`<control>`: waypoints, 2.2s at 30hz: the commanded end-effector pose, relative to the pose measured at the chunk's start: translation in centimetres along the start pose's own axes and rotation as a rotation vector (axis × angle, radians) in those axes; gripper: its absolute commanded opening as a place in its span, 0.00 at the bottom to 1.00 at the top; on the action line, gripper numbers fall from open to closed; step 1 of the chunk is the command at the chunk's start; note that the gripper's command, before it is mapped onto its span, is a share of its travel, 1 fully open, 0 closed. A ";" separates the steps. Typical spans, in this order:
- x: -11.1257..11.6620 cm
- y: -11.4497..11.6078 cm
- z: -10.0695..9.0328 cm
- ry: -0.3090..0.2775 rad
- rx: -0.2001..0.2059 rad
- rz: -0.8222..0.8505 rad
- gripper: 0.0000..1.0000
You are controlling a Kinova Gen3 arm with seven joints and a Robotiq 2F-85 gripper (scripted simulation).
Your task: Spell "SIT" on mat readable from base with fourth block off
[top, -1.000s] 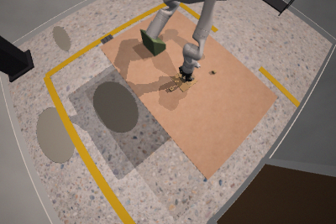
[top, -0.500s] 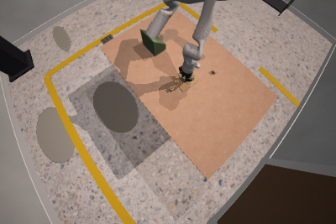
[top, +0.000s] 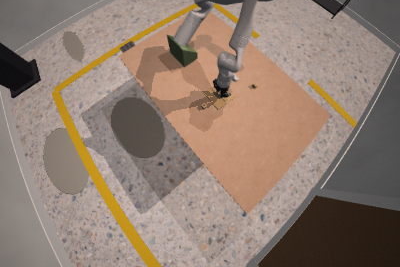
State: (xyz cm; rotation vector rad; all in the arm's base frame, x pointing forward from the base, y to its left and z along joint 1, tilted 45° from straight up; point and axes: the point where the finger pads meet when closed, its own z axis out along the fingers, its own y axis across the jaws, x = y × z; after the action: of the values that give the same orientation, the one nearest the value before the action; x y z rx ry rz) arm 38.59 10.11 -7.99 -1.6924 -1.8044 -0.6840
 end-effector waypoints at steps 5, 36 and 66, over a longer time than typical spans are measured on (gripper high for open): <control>0.0 0.0 -0.1 -0.001 -0.001 0.000 0.21; 0.0 0.0 -0.1 -0.001 -0.001 0.000 0.25; 0.0 0.0 -1.2 -0.001 -0.001 0.000 0.41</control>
State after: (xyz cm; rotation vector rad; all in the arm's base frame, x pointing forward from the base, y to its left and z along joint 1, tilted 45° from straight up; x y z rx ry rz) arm 38.38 9.78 -7.60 -1.6872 -1.8002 -0.6796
